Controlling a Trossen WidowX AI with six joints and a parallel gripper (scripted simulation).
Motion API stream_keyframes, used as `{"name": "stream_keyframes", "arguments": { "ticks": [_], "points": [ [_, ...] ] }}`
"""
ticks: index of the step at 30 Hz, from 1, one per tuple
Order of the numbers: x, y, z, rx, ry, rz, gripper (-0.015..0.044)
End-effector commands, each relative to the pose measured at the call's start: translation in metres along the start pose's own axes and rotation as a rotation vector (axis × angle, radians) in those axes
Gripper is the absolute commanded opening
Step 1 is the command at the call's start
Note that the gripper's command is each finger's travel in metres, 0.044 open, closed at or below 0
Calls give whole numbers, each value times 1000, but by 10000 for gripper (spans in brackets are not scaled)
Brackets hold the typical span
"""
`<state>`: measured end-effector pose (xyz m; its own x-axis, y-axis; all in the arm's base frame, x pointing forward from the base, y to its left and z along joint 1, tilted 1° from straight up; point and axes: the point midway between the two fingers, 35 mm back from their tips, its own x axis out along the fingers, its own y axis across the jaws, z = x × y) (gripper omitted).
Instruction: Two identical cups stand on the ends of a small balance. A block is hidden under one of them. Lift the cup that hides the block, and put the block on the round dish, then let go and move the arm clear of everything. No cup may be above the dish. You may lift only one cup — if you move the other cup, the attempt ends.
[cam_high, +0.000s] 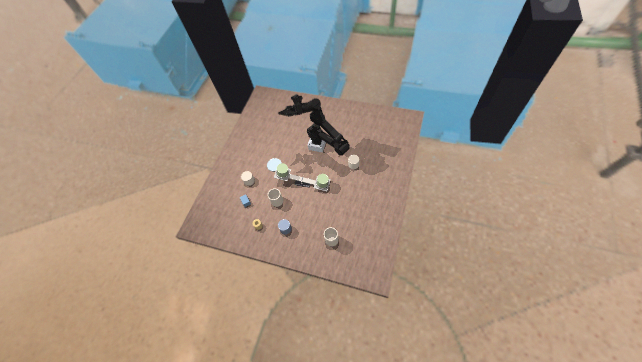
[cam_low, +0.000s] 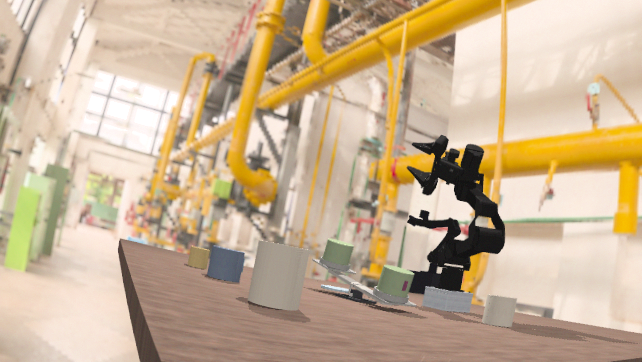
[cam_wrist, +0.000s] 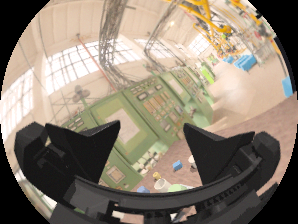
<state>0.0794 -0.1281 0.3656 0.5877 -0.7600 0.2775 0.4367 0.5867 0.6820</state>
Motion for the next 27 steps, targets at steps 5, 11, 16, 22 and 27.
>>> {"name": "stream_keyframes", "arguments": {
  "ticks": [5, 11, 16, 22, 27],
  "points": [
    [3, 0, 0, 5, 15, 17, 440],
    [8, -1, -3, 10, 46, 37, 440],
    [12, -3, -7, 11, 79, 47, 440],
    [18, -6, -14, 6, 127, 52, 440],
    [23, -7, -23, -3, 177, 53, 440]
  ]
}}
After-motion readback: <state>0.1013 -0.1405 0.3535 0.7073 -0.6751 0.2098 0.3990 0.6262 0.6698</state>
